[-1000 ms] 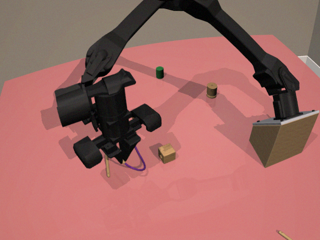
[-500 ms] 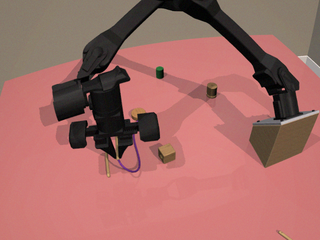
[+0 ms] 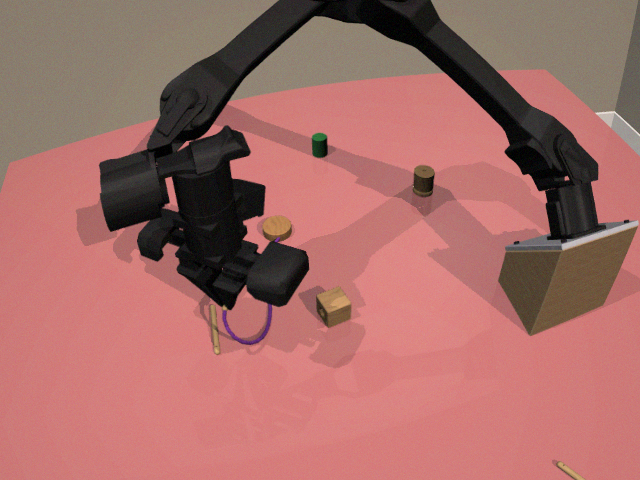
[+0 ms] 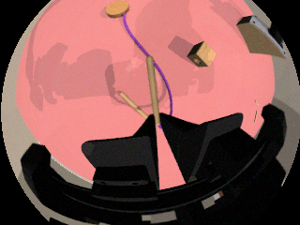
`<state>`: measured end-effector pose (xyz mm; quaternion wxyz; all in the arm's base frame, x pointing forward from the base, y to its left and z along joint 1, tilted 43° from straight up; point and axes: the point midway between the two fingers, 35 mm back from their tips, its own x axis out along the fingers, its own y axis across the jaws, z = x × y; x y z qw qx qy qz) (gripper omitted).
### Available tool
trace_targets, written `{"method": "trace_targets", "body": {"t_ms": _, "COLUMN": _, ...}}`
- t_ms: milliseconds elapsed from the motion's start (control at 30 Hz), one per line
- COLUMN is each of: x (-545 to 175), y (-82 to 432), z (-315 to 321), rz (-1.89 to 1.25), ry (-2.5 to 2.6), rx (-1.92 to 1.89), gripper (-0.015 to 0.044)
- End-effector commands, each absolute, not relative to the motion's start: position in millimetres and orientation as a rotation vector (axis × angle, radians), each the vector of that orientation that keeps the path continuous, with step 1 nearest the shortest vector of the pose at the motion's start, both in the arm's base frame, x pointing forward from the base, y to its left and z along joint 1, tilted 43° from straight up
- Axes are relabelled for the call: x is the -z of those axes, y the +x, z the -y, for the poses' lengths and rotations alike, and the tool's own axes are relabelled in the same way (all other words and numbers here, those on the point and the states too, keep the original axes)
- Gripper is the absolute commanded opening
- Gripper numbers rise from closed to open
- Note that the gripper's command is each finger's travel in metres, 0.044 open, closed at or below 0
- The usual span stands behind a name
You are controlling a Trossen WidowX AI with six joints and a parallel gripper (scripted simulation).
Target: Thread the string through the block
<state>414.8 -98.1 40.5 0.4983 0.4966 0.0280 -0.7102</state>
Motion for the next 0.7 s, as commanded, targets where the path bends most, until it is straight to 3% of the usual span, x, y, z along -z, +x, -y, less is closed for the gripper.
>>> {"method": "trace_targets", "body": {"t_ms": 0, "x": -45, "y": 417, "z": 101, "rz": 0.062, "ry": 1.304, "rx": 1.743, "gripper": 0.0}}
{"method": "trace_targets", "body": {"t_ms": 467, "x": -55, "y": 422, "z": 112, "rz": 0.544, "ry": 1.664, "rx": 1.79, "gripper": 0.0}}
{"method": "trace_targets", "body": {"t_ms": 667, "x": -56, "y": 422, "z": 113, "rz": 0.569, "ry": 1.68, "rx": 1.79, "gripper": 0.0}}
